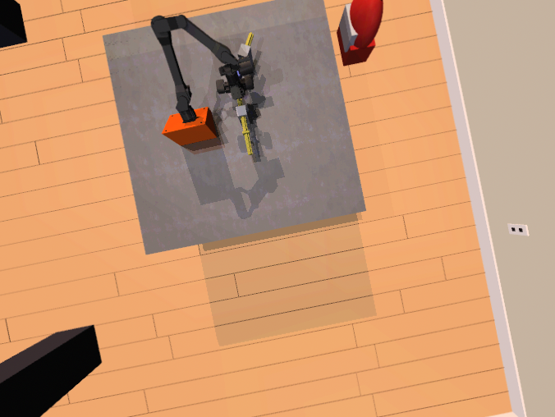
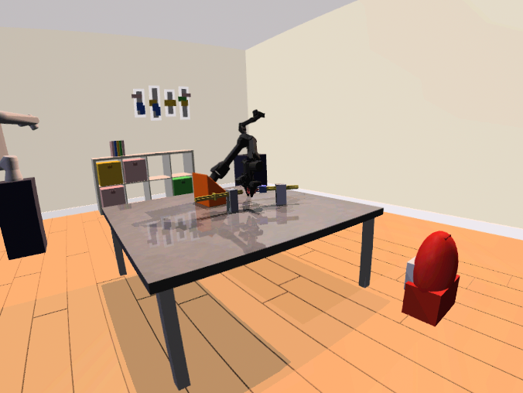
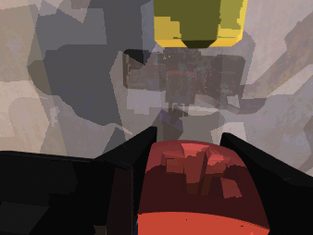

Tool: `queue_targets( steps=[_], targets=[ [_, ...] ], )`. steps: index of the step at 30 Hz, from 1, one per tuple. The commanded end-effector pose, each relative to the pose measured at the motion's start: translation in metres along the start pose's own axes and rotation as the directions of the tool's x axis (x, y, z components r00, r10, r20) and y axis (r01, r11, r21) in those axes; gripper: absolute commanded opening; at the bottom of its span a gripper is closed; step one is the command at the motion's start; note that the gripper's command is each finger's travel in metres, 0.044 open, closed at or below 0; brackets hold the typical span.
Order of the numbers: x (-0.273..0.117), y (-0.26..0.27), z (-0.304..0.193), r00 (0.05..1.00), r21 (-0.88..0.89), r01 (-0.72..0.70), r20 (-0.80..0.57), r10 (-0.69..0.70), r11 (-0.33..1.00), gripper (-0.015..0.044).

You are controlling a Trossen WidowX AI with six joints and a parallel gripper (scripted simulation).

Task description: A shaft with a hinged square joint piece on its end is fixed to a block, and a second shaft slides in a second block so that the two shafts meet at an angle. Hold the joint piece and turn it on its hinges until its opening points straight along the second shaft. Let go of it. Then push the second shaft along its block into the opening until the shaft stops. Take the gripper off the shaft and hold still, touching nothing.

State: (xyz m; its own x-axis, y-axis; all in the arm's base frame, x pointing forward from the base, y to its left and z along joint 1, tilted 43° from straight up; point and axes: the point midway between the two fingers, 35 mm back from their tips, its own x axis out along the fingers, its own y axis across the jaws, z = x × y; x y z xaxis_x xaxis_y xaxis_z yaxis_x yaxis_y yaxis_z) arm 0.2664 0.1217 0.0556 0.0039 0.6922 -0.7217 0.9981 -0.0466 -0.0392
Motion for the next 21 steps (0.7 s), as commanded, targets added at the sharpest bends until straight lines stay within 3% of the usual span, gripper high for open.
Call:
queue_targets(
  steps=[1, 21],
  targets=[
    [0.0015, 0.0031, -0.0002, 1.0, -0.065, 0.001, -0.031, -0.003, 0.998, 0.0],
    [0.0014, 0.0025, -0.0002, 1.0, -0.058, 0.002, -0.027, -0.004, 0.998, 0.0]
  ],
)
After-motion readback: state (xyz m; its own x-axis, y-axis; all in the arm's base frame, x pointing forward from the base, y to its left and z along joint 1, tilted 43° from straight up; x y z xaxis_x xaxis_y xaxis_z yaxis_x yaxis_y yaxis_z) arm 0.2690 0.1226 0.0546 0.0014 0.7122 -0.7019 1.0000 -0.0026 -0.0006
